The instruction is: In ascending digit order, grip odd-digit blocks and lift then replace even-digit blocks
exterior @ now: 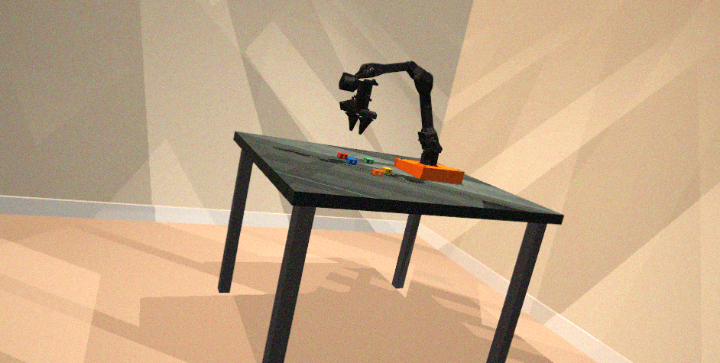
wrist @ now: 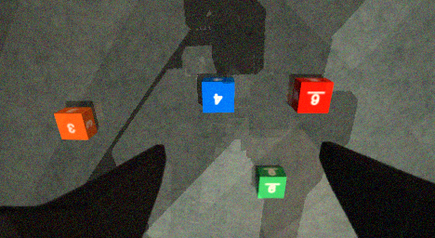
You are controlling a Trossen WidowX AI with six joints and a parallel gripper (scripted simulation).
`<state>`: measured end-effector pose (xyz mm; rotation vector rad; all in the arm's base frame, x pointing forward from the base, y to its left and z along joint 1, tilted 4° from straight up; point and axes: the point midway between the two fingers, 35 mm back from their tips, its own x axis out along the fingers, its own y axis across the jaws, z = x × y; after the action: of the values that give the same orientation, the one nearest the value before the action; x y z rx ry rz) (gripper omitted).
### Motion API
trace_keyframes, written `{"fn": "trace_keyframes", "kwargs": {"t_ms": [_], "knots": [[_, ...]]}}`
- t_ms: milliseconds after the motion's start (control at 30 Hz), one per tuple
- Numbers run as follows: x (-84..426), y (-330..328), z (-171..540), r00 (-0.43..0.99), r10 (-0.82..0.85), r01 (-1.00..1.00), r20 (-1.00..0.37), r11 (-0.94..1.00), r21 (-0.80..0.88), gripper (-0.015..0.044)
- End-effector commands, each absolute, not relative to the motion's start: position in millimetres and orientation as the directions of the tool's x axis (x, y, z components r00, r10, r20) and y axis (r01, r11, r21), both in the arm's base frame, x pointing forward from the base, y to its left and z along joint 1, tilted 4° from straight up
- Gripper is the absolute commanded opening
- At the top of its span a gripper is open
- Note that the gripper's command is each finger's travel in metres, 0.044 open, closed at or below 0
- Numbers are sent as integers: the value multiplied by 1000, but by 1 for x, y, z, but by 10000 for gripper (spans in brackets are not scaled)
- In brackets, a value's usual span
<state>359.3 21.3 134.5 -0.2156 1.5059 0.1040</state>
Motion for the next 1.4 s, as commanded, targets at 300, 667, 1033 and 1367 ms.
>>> {"fn": "trace_keyframes", "kwargs": {"t_ms": [300,667,1033,1367], "knots": [[365,-58,140,64,-75,-181,-995,980,-85,400],[365,-58,140,64,-75,-181,-995,980,-85,400],[320,35,136,59,-62,-182,-996,981,-71,400],[227,115,119,51,-57,-182,-997,981,-65,400]]}}
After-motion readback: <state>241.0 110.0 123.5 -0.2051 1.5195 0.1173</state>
